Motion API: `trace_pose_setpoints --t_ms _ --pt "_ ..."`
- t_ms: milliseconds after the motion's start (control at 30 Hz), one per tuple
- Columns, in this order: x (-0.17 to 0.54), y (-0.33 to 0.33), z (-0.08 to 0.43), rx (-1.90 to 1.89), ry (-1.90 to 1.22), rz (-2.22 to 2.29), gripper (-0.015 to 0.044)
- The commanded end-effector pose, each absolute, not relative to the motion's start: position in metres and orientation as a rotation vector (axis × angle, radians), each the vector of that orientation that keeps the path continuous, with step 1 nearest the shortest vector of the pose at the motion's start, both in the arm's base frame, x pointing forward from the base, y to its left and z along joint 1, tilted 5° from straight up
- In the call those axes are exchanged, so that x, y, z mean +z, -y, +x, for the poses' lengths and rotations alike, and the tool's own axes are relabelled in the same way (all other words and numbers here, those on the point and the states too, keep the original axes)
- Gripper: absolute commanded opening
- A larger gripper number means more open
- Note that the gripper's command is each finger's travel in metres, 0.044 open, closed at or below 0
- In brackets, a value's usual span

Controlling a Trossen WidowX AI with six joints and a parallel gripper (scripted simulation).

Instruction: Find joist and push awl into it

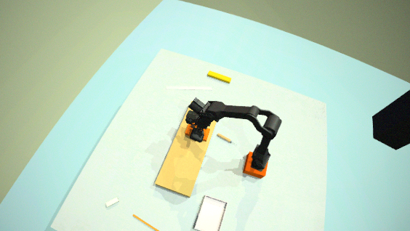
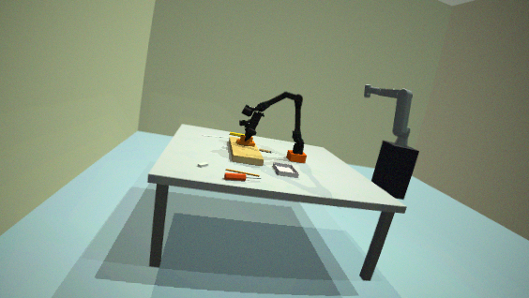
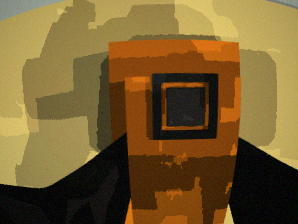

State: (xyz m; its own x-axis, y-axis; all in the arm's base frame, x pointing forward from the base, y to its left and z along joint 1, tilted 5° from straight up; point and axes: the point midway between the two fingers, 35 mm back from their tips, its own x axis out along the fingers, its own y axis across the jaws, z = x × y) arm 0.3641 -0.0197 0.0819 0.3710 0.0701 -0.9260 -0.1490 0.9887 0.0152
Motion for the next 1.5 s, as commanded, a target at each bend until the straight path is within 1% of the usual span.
trace_pose_setpoints --t_ms 0,1467 --pt "0.083 0.034 0.368 0.127 -1.180 -0.080 0.0000" --pt "0.083 0.146 0.383 0.119 -1.180 -0.090 0.0000"
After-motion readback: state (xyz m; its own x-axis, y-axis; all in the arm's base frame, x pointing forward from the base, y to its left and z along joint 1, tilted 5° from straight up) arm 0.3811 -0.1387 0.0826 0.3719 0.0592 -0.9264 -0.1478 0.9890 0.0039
